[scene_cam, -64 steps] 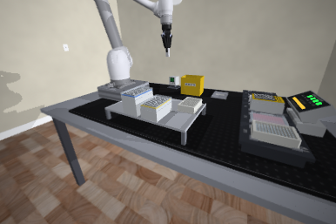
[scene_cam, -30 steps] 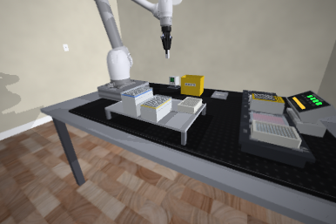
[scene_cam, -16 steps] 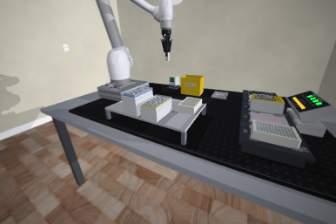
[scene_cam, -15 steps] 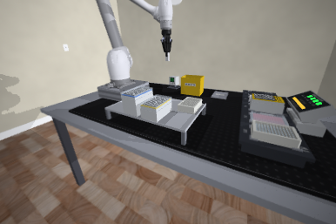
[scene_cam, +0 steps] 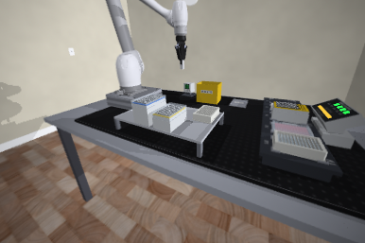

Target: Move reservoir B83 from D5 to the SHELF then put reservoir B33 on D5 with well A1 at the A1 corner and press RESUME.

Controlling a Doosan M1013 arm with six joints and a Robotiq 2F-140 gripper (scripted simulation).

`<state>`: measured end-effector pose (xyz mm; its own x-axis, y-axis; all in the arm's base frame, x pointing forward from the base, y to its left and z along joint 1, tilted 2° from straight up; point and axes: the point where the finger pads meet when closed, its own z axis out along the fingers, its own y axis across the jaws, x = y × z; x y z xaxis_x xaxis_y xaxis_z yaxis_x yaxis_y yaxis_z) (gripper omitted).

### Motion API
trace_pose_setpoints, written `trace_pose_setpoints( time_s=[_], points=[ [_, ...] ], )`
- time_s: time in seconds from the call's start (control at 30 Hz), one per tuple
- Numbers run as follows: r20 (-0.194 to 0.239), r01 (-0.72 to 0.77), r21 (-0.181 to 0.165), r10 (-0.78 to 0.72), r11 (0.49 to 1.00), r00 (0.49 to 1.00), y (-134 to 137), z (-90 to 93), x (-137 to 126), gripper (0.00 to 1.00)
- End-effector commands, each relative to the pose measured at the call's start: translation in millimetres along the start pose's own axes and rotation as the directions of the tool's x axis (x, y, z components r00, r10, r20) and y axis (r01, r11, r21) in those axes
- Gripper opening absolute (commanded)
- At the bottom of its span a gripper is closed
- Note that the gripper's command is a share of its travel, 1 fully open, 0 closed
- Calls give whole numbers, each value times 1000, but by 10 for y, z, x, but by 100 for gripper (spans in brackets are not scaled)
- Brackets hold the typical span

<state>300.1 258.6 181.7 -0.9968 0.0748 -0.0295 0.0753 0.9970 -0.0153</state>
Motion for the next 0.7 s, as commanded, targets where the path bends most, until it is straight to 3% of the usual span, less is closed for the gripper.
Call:
trace_pose_setpoints(
  time_s=[0.0, 0.67],
  points=[
    [-3, 0, 12, 0, 1000, 1000, -48, 113, 7, 0],
    [-3, 0, 12, 0, 1000, 1000, -52, 413, 8, 0]
  ],
)
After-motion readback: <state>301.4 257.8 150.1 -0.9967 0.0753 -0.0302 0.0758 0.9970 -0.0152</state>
